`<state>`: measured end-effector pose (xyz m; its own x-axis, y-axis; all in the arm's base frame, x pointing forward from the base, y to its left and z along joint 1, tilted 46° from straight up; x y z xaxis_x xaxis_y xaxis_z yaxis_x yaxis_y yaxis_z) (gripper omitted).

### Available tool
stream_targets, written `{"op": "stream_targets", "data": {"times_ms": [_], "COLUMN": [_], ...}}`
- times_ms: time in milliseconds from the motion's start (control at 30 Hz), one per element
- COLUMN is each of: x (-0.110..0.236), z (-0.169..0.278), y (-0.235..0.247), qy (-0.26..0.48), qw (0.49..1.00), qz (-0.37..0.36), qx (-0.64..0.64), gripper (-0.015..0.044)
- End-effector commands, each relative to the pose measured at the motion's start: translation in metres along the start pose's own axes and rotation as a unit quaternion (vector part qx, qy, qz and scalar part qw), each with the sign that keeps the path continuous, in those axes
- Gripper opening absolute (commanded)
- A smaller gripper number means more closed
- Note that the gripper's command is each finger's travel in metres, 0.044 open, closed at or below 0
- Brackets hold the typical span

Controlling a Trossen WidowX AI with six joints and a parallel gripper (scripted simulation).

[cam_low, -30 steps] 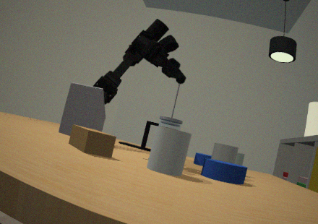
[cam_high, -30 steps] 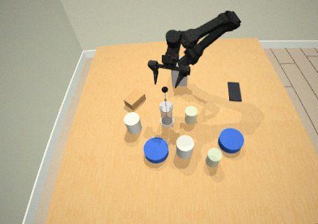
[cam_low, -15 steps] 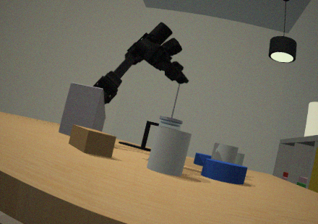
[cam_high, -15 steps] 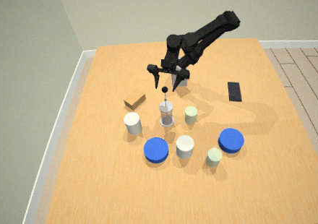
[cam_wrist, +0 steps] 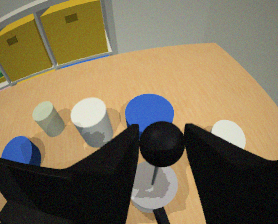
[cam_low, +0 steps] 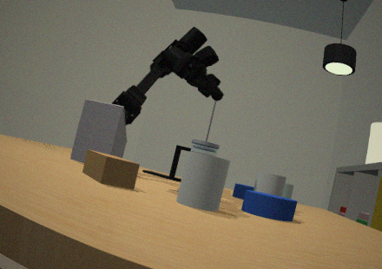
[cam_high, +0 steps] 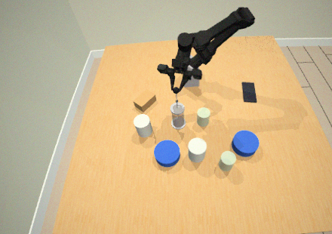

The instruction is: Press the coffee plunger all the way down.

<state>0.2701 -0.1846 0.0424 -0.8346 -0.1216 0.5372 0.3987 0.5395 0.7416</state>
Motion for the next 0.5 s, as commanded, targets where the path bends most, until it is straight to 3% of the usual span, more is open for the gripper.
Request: {"op": "stream_targets", "data": {"times_ms": [0,467], "x": [0.0,-0.014], "z": [0.002,0.015], "y": [-0.001,-0.006], "qy": [0.002,0.003], "qw": [1.0,1.0], "qz": [0.001,0.002], "qx": [-0.004,-0.004], "gripper": [0.0113,0.0113]}}
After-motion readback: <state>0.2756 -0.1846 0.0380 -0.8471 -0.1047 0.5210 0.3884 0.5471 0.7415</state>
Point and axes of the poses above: the point midway between the two fingers, 35 mm back from their tips, its own x axis back along the fingers, its own y axis across the jaws, z = x × y, the point moved 1 cm from there along x, back along the fingers, and after that the axes turned 9 degrees about -x, right-handed, at the moved point
